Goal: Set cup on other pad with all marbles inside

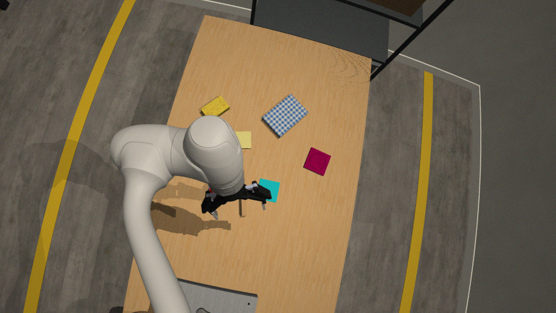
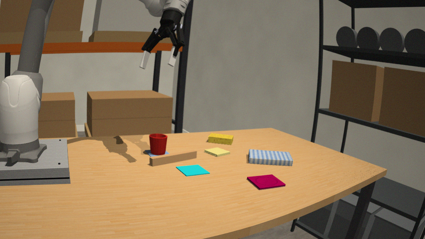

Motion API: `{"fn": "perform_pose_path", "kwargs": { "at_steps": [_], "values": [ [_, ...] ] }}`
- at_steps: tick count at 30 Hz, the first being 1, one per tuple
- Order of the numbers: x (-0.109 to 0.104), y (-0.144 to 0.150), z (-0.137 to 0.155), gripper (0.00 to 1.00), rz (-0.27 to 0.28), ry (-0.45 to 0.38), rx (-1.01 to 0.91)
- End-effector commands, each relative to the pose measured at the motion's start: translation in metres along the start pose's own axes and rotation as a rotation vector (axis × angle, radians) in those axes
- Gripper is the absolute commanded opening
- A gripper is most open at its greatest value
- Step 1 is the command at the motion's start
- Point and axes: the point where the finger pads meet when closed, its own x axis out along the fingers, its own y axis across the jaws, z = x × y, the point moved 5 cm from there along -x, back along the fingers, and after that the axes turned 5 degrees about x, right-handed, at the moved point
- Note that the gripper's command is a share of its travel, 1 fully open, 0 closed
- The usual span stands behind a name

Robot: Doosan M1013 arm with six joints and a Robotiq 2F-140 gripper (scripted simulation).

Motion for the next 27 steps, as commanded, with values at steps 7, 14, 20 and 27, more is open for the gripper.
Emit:
{"fn": "perform_pose_path", "kwargs": {
  "at_steps": [7,14,20,27],
  "values": [
    [0.000,0.000,0.000,1.00,0.000,0.000,0.000],
    [0.000,0.000,0.000,1.00,0.000,0.000,0.000],
    [0.001,-0.001,-0.001,0.00,-0.001,0.003,0.013],
    [0.028,-0.013,-0.026,0.00,-0.026,0.051,0.245]
  ]
}}
